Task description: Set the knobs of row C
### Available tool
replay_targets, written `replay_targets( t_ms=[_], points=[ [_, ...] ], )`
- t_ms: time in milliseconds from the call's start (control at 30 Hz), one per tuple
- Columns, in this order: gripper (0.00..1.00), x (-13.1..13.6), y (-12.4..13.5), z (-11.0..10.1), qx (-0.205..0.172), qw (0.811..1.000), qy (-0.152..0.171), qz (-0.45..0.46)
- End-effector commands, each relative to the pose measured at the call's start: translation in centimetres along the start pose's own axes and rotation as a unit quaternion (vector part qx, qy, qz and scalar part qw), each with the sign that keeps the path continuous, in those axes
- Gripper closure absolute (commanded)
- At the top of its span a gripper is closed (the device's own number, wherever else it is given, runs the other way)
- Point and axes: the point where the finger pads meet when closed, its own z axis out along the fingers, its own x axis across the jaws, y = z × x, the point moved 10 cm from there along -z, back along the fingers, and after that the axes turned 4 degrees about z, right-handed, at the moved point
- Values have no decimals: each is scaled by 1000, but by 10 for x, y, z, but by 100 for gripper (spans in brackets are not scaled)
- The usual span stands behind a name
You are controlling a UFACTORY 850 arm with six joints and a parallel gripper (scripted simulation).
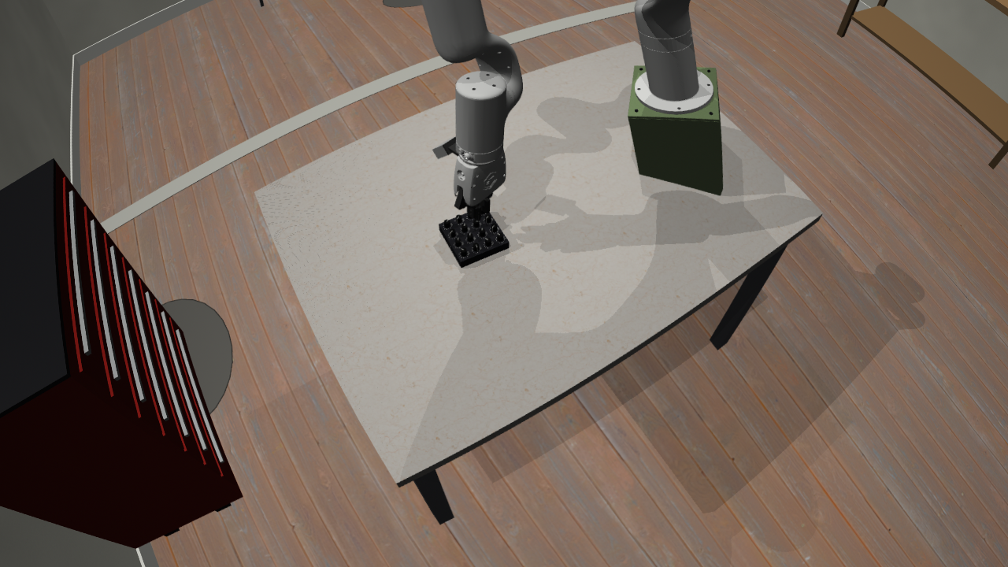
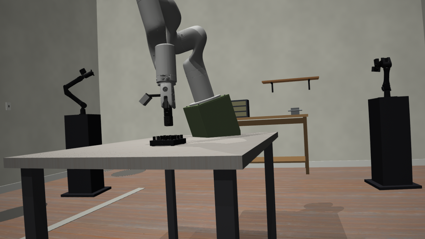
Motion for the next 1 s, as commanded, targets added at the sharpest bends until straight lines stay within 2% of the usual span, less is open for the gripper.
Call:
replay_targets(
  t_ms=[0, 67, 100, 233, 567, 633, 700, 967],
  points=[
    [81, -5, 0, -1, 3, 997, 21, -75],
    [81, -5, 0, -1, 3, 997, 21, -75],
    [81, -4, -1, -2, 3, 993, 21, -114],
    [81, -4, -2, -3, 1, 986, 21, -164],
    [81, -3, -4, -5, -2, 953, 21, -303],
    [81, -3, -4, -5, -2, 953, 21, -303],
    [81, -3, -5, -5, -3, 936, 21, -352],
    [81, -2, -7, -7, -5, 892, 21, -451]
  ],
)
